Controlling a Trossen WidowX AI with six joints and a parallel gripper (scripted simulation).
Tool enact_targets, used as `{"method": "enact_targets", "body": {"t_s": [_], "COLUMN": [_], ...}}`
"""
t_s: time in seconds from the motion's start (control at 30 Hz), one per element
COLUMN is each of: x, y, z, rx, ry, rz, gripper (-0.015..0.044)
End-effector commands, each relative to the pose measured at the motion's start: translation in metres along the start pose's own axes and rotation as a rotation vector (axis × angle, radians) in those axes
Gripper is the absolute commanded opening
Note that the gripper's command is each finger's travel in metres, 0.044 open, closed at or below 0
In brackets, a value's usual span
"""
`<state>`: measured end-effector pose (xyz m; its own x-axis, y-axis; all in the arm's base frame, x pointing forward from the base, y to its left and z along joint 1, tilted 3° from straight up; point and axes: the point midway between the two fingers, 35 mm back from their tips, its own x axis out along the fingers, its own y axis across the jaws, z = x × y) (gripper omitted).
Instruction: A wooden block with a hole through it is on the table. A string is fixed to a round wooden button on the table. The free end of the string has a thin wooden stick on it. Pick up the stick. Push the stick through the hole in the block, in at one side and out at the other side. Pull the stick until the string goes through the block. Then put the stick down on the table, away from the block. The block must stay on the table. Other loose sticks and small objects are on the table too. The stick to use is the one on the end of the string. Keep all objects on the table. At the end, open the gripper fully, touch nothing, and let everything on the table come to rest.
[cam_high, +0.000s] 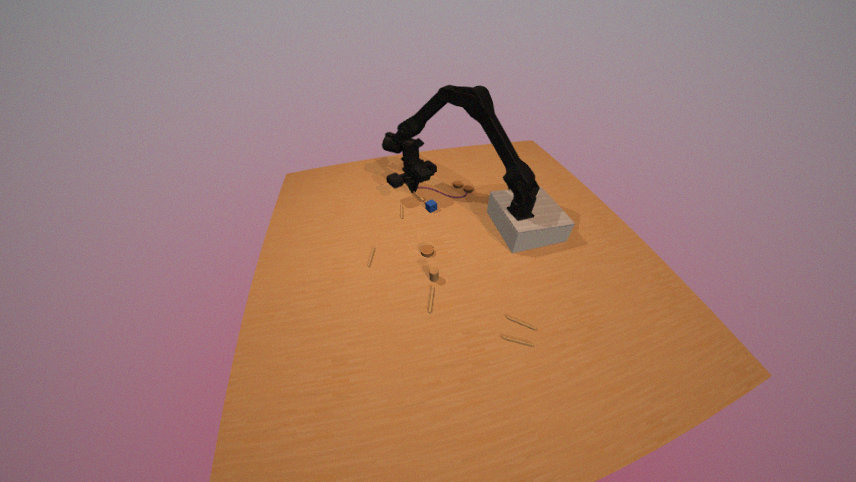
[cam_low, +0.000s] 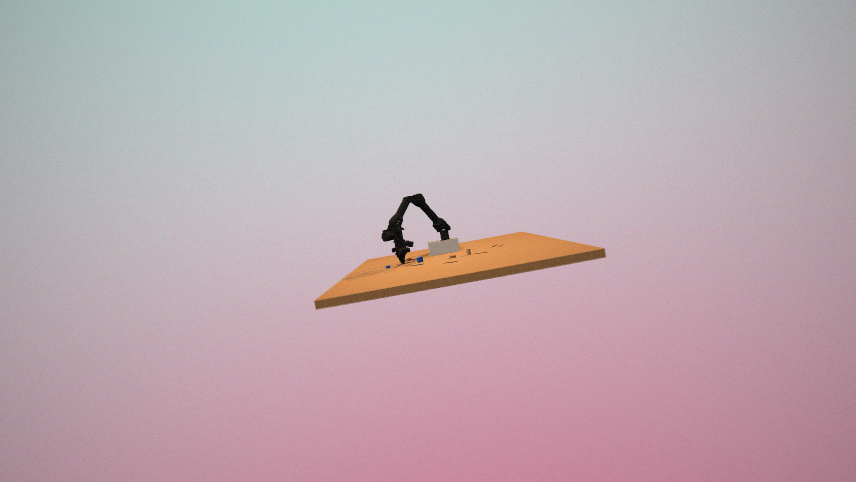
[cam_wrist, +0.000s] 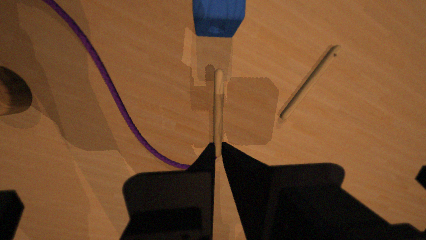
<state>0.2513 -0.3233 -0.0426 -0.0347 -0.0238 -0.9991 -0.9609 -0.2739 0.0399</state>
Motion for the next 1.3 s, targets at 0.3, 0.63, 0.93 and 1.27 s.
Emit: {"method": "enact_targets", "body": {"t_s": [0.3,0.63,0.93,1.27], "x": [-0.001,-0.001,-0.001,-0.001], "y": [0.001,0.002,0.002,0.002], "z": [0.018,0.028,0.030,0.044], "rx": [0.004,0.004,0.004,0.004], "ry": [0.001,0.003,0.003,0.002], "rz": [-0.002,-0.002,-0.002,-0.002], "gripper": [0.0000,0.0000,0.0000,0.0000]}}
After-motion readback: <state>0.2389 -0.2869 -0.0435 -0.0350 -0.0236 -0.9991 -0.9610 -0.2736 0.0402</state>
